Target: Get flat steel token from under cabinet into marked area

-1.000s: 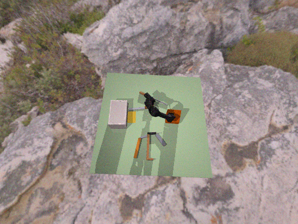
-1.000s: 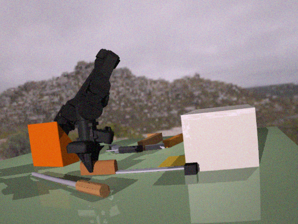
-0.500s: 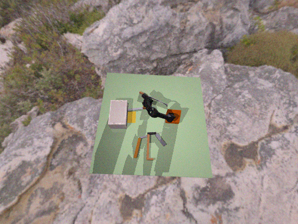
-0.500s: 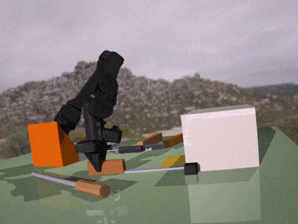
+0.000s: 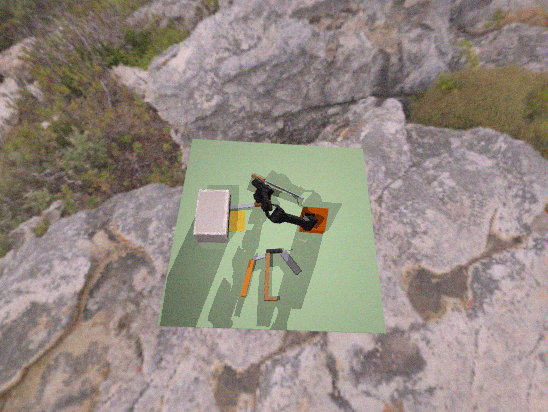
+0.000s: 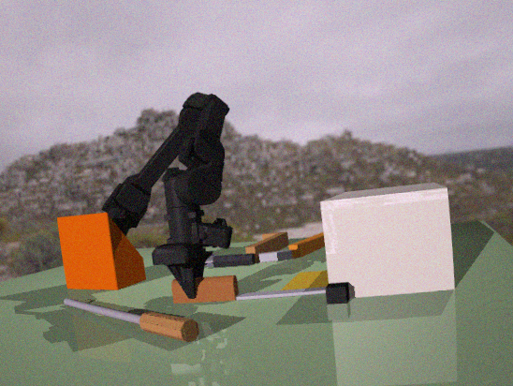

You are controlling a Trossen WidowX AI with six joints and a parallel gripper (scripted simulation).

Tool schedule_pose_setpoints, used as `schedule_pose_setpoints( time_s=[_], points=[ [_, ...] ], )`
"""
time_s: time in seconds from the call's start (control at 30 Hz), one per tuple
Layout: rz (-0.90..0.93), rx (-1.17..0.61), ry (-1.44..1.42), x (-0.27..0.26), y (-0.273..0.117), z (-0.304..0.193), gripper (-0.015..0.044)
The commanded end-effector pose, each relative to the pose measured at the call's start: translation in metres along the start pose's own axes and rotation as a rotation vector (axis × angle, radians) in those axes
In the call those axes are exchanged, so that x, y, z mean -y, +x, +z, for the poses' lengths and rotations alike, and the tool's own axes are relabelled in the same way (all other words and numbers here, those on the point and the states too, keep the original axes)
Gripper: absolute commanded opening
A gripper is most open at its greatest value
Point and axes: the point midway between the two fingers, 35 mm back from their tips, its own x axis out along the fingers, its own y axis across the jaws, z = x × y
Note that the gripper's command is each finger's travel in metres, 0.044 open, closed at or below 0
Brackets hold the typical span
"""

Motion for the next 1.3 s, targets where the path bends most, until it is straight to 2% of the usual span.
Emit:
schedule_pose_setpoints(
  time_s=[0.0, 1.27],
  points=[
    [-0.002, 0.002, -0.004, 0.0, 0.0, 0.009, 0.0],
    [-0.001, 0.004, -0.006, -0.001, 0.0, 0.059, 0.0]
  ],
)
